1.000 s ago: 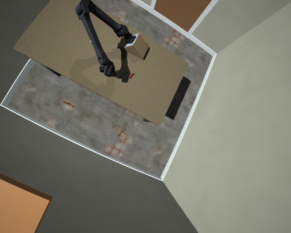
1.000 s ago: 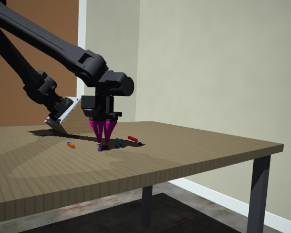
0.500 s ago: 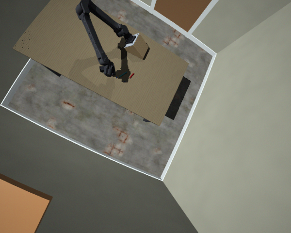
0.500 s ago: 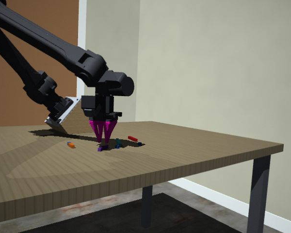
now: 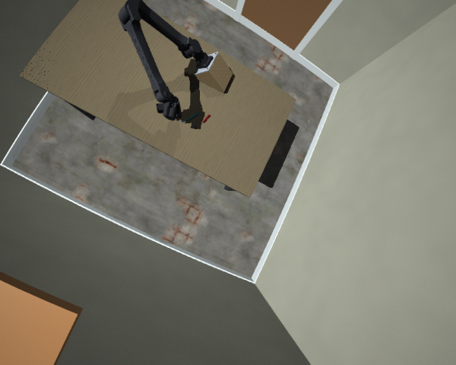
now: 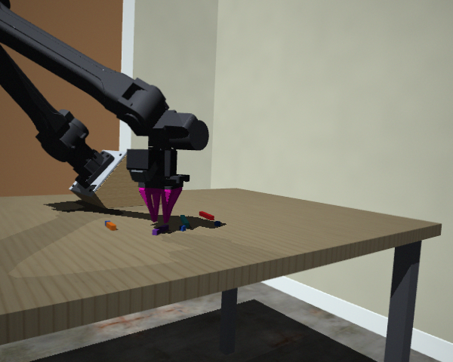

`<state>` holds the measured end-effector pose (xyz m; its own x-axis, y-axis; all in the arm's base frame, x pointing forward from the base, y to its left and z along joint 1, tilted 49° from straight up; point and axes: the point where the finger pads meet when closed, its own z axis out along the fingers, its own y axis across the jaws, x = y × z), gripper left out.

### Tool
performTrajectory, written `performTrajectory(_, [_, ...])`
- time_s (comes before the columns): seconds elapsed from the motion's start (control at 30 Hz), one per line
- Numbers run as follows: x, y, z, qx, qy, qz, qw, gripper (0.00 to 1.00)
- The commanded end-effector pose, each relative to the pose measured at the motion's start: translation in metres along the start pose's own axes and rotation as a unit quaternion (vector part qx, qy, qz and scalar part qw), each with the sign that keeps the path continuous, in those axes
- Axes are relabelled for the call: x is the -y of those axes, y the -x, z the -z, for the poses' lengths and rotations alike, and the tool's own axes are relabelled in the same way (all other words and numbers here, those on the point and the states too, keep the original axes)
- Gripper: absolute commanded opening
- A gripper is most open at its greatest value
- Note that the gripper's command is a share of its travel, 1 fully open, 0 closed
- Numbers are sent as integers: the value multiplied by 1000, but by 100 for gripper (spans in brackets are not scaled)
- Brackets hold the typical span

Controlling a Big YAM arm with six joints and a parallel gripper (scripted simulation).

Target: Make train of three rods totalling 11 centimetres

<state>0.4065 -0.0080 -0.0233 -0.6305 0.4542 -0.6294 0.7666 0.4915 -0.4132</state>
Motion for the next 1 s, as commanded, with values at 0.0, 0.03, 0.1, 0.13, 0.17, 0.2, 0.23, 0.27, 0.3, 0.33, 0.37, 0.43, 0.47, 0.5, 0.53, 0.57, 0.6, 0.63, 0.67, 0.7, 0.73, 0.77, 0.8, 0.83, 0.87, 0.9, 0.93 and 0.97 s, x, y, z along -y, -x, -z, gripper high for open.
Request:
performTrajectory(0.0, [-10, -9, 5, 8, 9, 2, 1000, 23])
performTrajectory(0.03, [-10, -9, 5, 8, 9, 2, 1000, 23])
performTrajectory(0.1, [-4, -7, -3, 2, 0, -5, 1000, 23])
performTrajectory(0.13, [-4, -9, -2, 3, 1, -3, 1000, 23])
performTrajectory(0.17, [-6, -10, -1, 4, 3, -2, 1000, 23])
performTrajectory(0.2, [-9, -8, 1, 5, 6, -4, 1000, 23])
performTrajectory(0.23, [-11, -6, 2, 6, 8, -6, 1000, 23])
performTrajectory(0.27, [-11, -6, 3, 6, 8, -6, 1000, 23])
performTrajectory(0.3, [-11, -6, 3, 6, 8, -6, 1000, 23])
performTrajectory(0.33, [-11, -6, 3, 6, 8, -6, 1000, 23])
performTrajectory(0.37, [-11, -6, 3, 6, 8, -5, 1000, 23])
performTrajectory(0.43, [-11, -6, 3, 6, 8, -5, 1000, 23])
performTrajectory(0.47, [-11, -6, 3, 6, 8, -5, 1000, 23])
performTrajectory(0.5, [-11, -6, 3, 6, 8, -5, 1000, 23])
performTrajectory(0.53, [-11, -6, 3, 6, 8, -5, 1000, 23])
performTrajectory(0.57, [-11, -6, 3, 6, 8, -5, 1000, 23])
performTrajectory(0.6, [-11, -6, 3, 6, 8, -5, 1000, 23])
performTrajectory(0.63, [-11, -6, 3, 6, 8, -5, 1000, 23])
performTrajectory(0.67, [-11, -6, 3, 6, 8, -5, 1000, 23])
performTrajectory(0.7, [-11, -6, 3, 6, 8, -5, 1000, 23])
performTrajectory(0.73, [-11, -6, 3, 6, 8, -5, 1000, 23])
performTrajectory(0.77, [-11, -6, 3, 6, 8, -5, 1000, 23])
performTrajectory(0.8, [-11, -6, 3, 6, 8, -5, 1000, 23])
performTrajectory(0.83, [-11, -6, 3, 6, 8, -5, 1000, 23])
performTrajectory(0.87, [-11, -6, 3, 6, 8, -5, 1000, 23])
performTrajectory(0.9, [-11, -6, 3, 6, 8, -5, 1000, 23])
performTrajectory(0.93, [-11, -6, 3, 6, 8, -5, 1000, 23])
performTrajectory(0.97, [-11, -6, 3, 6, 8, -5, 1000, 23])
